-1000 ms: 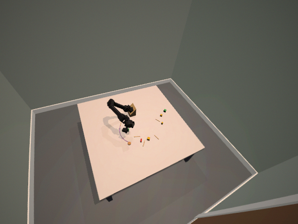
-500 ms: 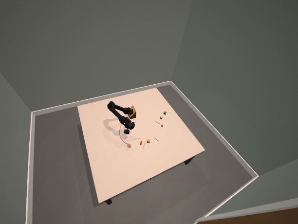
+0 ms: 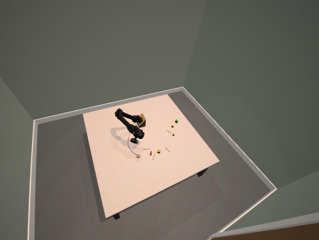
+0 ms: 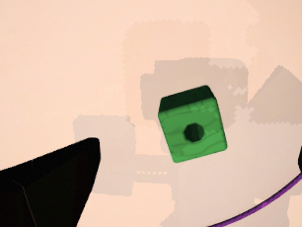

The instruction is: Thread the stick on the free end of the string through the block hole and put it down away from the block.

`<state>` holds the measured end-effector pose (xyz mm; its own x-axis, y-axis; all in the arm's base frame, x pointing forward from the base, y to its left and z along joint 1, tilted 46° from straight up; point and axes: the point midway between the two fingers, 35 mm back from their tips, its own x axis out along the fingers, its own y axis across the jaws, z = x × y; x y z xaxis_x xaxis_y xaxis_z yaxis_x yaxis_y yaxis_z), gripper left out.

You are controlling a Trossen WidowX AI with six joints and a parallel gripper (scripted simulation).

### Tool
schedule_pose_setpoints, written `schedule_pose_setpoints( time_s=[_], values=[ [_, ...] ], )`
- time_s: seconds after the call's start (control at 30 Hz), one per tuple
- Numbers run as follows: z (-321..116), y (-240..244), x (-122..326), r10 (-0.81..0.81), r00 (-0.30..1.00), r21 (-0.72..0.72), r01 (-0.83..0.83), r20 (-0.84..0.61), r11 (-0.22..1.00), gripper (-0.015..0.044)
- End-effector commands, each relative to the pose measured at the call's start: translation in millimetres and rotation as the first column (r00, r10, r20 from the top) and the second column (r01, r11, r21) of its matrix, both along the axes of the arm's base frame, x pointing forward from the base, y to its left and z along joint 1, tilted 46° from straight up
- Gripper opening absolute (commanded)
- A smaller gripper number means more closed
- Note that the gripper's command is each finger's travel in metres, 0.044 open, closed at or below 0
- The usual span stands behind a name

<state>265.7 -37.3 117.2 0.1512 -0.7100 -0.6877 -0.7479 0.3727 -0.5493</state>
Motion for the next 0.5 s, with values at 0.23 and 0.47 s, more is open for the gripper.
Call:
schedule_pose_setpoints(
  time_s=[0.23,0.47],
  values=[
    [5.5,3.8,-3.5,-0.695,0.42,0.43,0.566,0.584,0.703,0.044],
    [7.5,5.0,-4.6,-0.786,0.101,0.601,0.588,0.609,0.541,0.044]
  ],
)
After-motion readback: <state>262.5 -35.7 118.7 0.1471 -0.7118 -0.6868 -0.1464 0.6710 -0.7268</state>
